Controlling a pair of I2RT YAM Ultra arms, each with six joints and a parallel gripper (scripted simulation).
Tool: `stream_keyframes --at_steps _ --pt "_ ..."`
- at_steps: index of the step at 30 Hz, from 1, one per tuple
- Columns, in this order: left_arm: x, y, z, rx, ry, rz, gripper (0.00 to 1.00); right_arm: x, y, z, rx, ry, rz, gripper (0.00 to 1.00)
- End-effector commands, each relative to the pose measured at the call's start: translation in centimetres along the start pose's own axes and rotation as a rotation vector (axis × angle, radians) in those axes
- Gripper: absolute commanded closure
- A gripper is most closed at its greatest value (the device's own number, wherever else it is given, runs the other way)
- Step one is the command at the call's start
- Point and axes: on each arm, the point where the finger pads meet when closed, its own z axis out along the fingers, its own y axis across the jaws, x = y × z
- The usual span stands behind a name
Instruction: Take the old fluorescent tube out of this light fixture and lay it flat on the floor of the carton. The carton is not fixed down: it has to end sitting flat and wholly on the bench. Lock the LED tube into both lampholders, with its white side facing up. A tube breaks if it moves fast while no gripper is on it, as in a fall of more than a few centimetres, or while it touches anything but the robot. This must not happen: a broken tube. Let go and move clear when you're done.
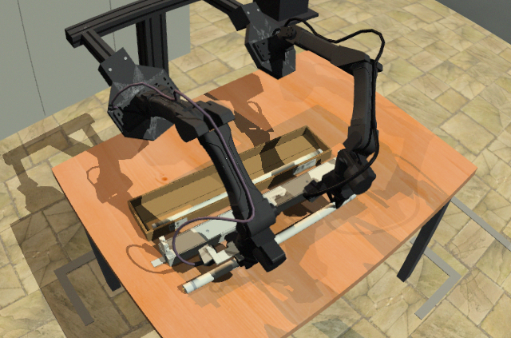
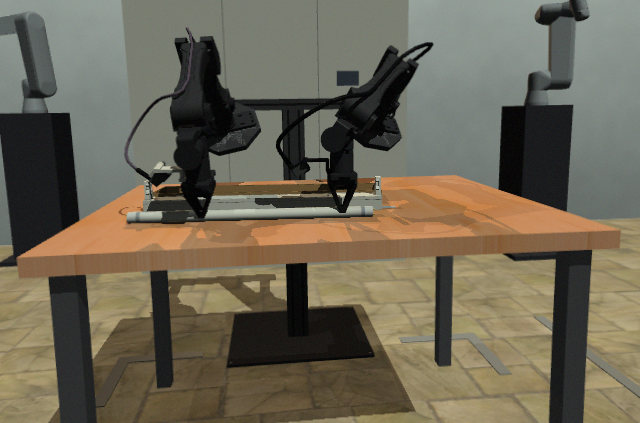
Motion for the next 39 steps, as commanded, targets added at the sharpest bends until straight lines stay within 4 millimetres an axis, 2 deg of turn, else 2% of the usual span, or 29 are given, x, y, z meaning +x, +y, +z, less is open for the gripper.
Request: stream_keyframes --at_steps 1,18,19,21,24,26,29,30,31,35,37,39 --pt "-1.4 0.6 -1.4 -0.023 -0.034 0.018 0.89 -0.4 0.8 -1.6 -0.03 -0.007 0.006 0.51" --pt "-1.4 0.6 -1.4 -0.023 -0.034 0.018 0.89 -0.4 0.6 -1.4 -0.021 -0.007 0.005 0.51" --pt "-1.4 0.6 -1.4 -0.023 -0.034 0.018 0.89 0.0 0.6 -3.4 -0.033 -0.008 0.004 0.51" --pt "-1.4 0.6 -1.4 -0.023 -0.034 0.018 0.89 0.4 0.2 -3.7 -0.016 -0.005 -0.003 0.51" --pt "-1.4 0.6 -1.4 -0.023 -0.034 0.018 0.89 -0.2 0.1 -4.8 -0.007 -0.01 0.005 0.51" --pt "-1.4 0.6 -1.4 -0.023 -0.034 0.018 0.89 0.4 0.3 -5.6 -0.019 -0.005 -0.003 0.51" --pt "-1.4 0.6 -1.4 -0.023 -0.034 0.018 0.89 0.4 0.9 -5.5 -0.043 -0.004 -0.002 0.51" --pt "-1.4 0.6 -1.4 -0.023 -0.034 0.018 0.89 -0.8 0.2 -5.3 -0.01 -0.016 0.017 0.51" --pt "-1.4 0.6 -1.4 -0.023 -0.034 0.018 0.89 -1.1 0.3 -6.3 -0.026 -0.02 0.022 0.51" --pt "-1.4 0.6 -1.4 -0.023 -0.034 0.018 0.89 0.3 -0.2 -7.7 -0.009 -0.006 -0.003 0.51" --pt "-1.4 0.6 -1.4 -0.023 -0.034 0.018 0.89 -0.7 0.4 -6.5 -0.023 -0.018 0.017 0.51" --pt "-1.4 0.6 -1.4 -0.023 -0.034 0.018 0.89 -0.5 0.2 -7.3 -0.033 -0.015 0.014 0.51"
